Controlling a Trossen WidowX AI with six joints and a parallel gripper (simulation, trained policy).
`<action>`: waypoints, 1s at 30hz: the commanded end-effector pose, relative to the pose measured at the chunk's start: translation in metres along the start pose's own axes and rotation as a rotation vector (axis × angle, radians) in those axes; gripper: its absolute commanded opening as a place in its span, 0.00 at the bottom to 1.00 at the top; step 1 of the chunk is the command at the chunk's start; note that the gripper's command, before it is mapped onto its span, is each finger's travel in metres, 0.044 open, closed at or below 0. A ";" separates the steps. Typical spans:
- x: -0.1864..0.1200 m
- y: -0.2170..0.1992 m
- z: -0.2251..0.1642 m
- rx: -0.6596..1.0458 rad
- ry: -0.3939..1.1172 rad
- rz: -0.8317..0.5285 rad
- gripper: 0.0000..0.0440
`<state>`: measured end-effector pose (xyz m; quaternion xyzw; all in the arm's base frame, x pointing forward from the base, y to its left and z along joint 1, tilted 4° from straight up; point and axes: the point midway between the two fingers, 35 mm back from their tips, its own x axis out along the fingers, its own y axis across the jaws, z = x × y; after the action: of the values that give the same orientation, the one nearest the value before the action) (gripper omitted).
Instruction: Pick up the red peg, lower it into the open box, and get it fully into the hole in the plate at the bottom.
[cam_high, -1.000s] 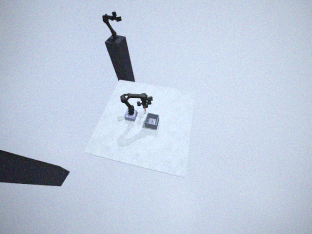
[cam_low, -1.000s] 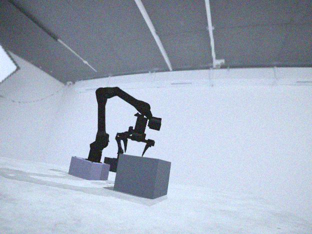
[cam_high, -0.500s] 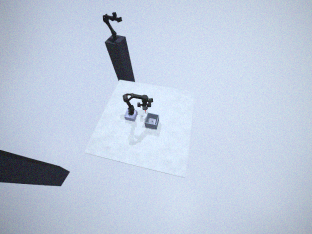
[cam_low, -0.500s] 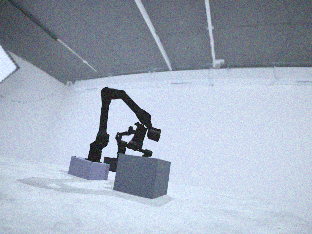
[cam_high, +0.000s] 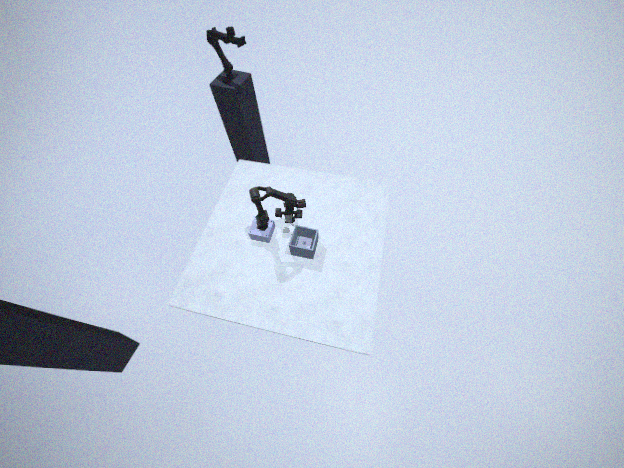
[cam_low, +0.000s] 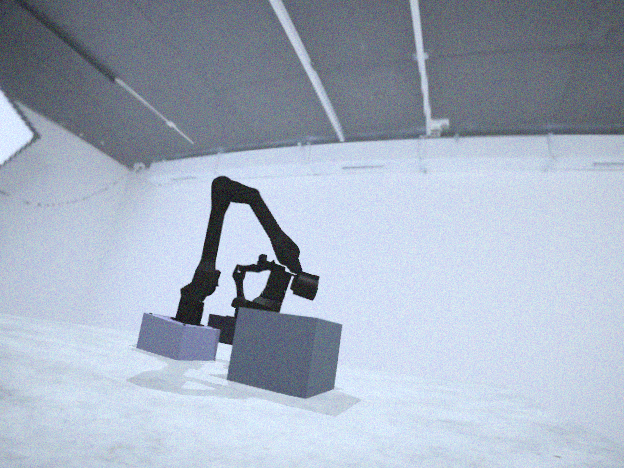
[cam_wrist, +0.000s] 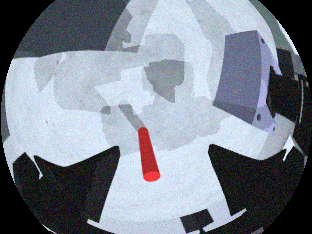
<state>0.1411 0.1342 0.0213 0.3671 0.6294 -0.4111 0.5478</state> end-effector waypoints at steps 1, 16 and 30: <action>0.010 0.001 0.002 0.020 -0.015 -0.001 0.95; 0.036 0.018 -0.006 -0.013 -0.003 0.028 0.17; 0.016 0.034 -0.019 0.010 0.058 0.110 0.00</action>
<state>0.1593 0.1600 -0.0053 0.4008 0.6240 -0.3802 0.5527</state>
